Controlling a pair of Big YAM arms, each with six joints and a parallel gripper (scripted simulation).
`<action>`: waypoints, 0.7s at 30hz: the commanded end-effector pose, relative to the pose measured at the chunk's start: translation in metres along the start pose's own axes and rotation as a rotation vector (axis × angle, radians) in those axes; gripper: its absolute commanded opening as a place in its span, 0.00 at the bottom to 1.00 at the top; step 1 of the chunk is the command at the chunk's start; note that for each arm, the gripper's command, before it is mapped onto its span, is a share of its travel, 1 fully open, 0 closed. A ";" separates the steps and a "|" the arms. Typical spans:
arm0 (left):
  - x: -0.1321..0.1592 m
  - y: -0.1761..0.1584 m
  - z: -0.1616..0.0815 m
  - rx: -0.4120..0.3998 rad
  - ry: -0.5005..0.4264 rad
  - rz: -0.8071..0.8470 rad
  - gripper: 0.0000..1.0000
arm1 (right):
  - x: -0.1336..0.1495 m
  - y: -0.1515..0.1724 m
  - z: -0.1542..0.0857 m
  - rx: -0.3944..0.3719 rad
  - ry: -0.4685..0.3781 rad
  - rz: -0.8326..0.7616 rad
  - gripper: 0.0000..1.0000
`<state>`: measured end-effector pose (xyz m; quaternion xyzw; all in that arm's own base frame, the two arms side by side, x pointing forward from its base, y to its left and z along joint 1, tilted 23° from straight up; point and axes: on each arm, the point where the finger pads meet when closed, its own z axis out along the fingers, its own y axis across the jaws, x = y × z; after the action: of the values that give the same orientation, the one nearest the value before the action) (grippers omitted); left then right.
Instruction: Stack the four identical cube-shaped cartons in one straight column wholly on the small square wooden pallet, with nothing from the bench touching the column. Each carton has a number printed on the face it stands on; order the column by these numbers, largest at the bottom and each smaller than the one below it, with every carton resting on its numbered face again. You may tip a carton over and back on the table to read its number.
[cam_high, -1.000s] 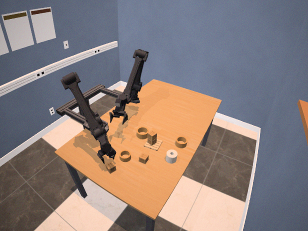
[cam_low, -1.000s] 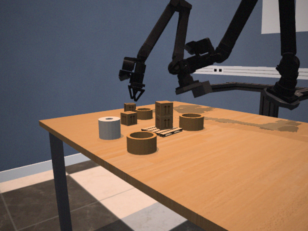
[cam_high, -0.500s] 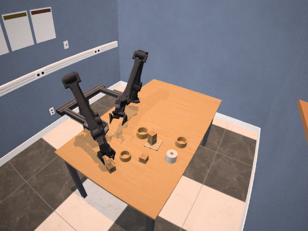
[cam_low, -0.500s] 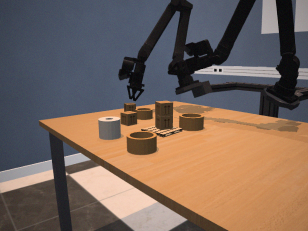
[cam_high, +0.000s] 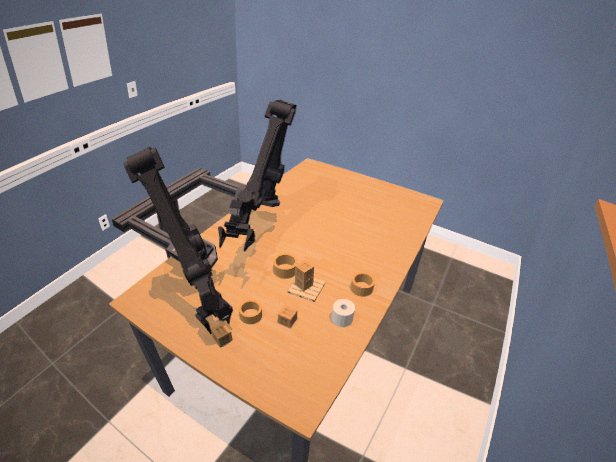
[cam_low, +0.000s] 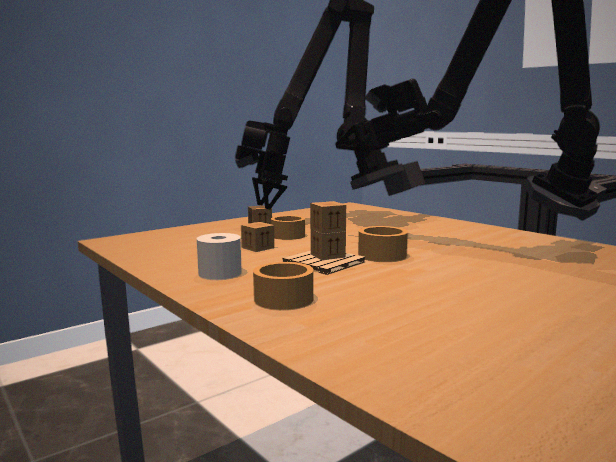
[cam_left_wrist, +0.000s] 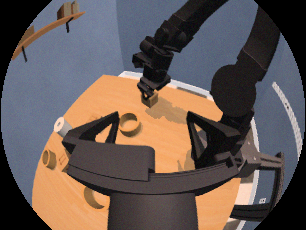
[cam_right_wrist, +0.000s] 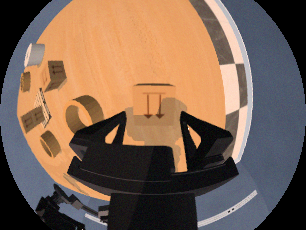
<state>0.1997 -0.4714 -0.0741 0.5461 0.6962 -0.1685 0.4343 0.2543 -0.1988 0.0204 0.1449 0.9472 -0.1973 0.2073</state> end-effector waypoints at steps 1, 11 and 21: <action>-0.016 0.001 0.004 -0.004 -0.033 0.001 1.00 | -0.015 -0.008 0.007 0.010 -0.024 0.002 0.79; -0.016 0.001 0.004 -0.004 -0.033 0.001 1.00 | -0.015 -0.006 0.021 0.008 -0.025 -0.001 0.79; -0.016 0.001 0.004 -0.004 -0.033 0.001 1.00 | -0.014 -0.008 0.035 0.010 -0.023 0.002 0.79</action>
<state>0.1997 -0.4714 -0.0741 0.5461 0.6962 -0.1685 0.4343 0.2628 -0.2100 -0.0039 0.1444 0.9478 -0.1964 0.2057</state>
